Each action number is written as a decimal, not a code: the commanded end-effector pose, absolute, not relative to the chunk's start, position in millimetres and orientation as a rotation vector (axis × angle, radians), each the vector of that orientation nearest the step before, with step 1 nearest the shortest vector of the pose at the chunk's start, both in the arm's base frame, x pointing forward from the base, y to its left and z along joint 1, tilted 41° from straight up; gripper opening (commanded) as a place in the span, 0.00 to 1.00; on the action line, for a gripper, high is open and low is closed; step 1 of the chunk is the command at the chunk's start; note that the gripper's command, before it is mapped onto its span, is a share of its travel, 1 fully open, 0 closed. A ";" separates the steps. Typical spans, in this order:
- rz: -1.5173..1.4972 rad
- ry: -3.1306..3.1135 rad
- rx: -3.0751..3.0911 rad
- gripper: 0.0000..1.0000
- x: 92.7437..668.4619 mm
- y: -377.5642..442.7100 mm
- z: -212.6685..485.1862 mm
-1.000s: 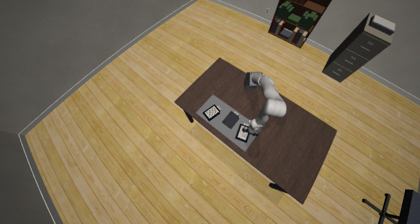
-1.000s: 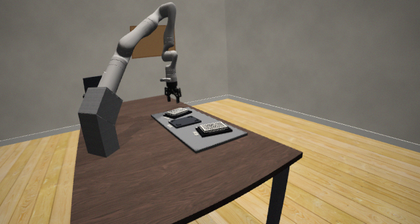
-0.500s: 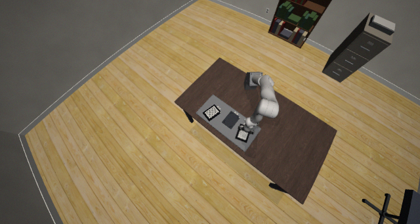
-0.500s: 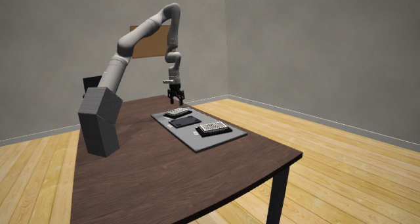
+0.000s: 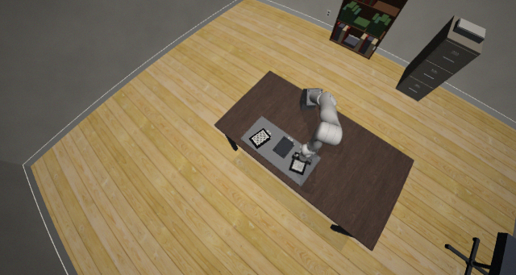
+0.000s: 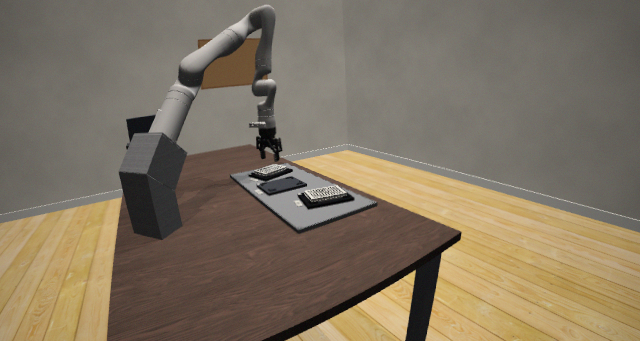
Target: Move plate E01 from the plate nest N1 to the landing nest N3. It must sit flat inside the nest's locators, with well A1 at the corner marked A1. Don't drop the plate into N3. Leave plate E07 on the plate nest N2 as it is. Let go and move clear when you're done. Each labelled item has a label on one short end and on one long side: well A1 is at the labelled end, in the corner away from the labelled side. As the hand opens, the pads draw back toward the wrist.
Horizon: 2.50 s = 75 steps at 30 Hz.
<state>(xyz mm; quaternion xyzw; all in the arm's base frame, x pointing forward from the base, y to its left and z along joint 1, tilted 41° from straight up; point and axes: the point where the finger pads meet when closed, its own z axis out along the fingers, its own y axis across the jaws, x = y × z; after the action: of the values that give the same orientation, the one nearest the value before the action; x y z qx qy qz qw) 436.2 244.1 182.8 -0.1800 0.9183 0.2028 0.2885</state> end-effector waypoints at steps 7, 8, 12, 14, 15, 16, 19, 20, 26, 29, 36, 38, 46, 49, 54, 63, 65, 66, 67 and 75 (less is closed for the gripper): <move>0.543 2.452 -0.486 1.00 438.8 252.3 174.1; 0.543 2.452 -0.486 1.00 439.2 253.2 173.1; 0.543 2.452 -0.486 1.00 438.9 254.3 172.4; 0.543 2.452 -0.486 1.00 438.9 254.4 172.4; 0.543 2.452 -0.486 1.00 438.9 254.5 172.4; 0.543 2.452 -0.486 1.00 438.9 254.5 172.4; 0.543 2.452 -0.486 1.00 439.0 254.4 172.4; 0.543 2.452 -0.486 1.00 439.1 254.4 172.4; 0.543 2.452 -0.486 1.00 439.5 253.8 172.4; 0.543 2.452 -0.486 1.00 439.6 253.6 172.5; 0.543 2.452 -0.486 1.00 442.4 255.6 168.5; 0.543 2.452 -0.486 1.00 443.5 257.0 166.5; 0.543 2.452 -0.486 1.00 446.7 262.2 159.4; 0.543 2.452 -0.486 1.00 447.0 262.8 158.7; 0.543 2.452 -0.486 1.00 447.0 262.9 158.6; 0.543 2.452 -0.486 1.00 447.6 262.3 158.7; 0.543 2.452 -0.486 1.00 447.7 262.1 158.7; 0.543 2.452 -0.486 1.00 448.0 262.2 158.5; 0.543 2.452 -0.486 1.00 448.2 262.3 158.3; 0.543 2.452 -0.486 1.00 449.8 263.1 156.2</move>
<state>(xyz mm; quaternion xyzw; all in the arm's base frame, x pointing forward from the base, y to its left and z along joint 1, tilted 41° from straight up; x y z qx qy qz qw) 449.9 262.4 156.8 -0.1813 0.9181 0.2031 0.2880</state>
